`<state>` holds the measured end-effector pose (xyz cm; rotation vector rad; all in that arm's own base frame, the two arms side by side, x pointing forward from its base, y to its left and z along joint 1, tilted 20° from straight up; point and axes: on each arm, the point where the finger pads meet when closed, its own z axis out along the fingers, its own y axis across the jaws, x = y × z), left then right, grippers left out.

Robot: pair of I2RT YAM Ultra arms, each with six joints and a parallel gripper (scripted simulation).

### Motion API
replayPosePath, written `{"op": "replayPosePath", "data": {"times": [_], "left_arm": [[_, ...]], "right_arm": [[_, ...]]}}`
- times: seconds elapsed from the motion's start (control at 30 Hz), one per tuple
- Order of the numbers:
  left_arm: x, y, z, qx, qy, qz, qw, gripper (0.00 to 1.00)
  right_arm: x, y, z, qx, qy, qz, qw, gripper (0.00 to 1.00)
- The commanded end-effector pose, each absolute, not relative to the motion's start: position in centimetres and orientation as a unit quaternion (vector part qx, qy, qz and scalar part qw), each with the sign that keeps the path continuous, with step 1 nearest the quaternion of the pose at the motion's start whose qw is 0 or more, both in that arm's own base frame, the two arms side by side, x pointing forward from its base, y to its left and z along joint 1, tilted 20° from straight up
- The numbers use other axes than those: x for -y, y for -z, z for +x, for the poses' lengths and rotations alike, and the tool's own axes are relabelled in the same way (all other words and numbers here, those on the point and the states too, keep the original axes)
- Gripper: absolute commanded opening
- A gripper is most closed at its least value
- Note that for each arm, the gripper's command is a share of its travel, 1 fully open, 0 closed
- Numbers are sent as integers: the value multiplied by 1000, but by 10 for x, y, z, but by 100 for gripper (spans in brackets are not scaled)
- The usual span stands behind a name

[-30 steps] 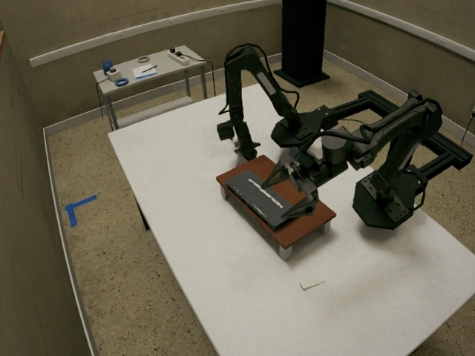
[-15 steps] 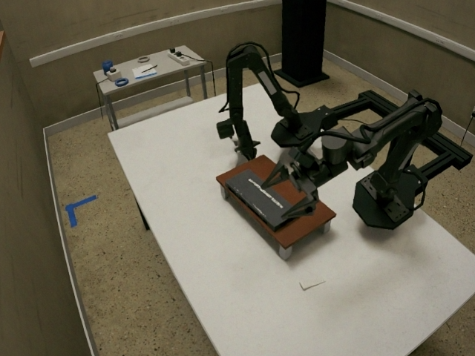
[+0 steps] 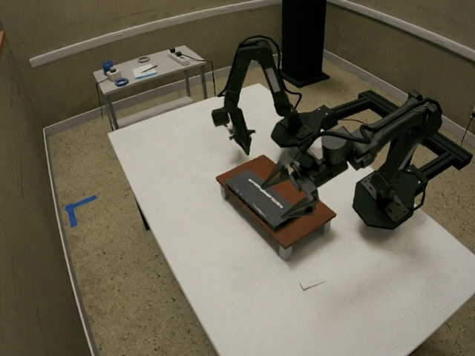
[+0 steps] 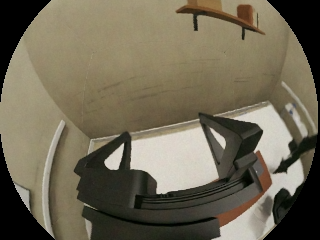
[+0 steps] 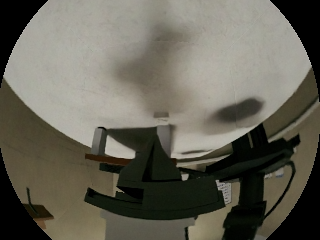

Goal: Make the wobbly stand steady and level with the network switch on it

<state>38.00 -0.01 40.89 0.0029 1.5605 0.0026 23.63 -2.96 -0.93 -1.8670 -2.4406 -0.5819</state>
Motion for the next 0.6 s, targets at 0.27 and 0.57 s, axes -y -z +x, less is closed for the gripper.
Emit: {"op": "replayPosePath", "data": {"times": [0.27, 0.57], "left_arm": [[2, -437, 374, -678, -1, 4, 735, 100], [0, -425, 378, -692, 0, 2, 722, 100]], "right_arm": [[23, 5, 226, 784, 189, -591, 15, 0], [50, -34, 298, 851, 175, -470, -155, 0]]}}
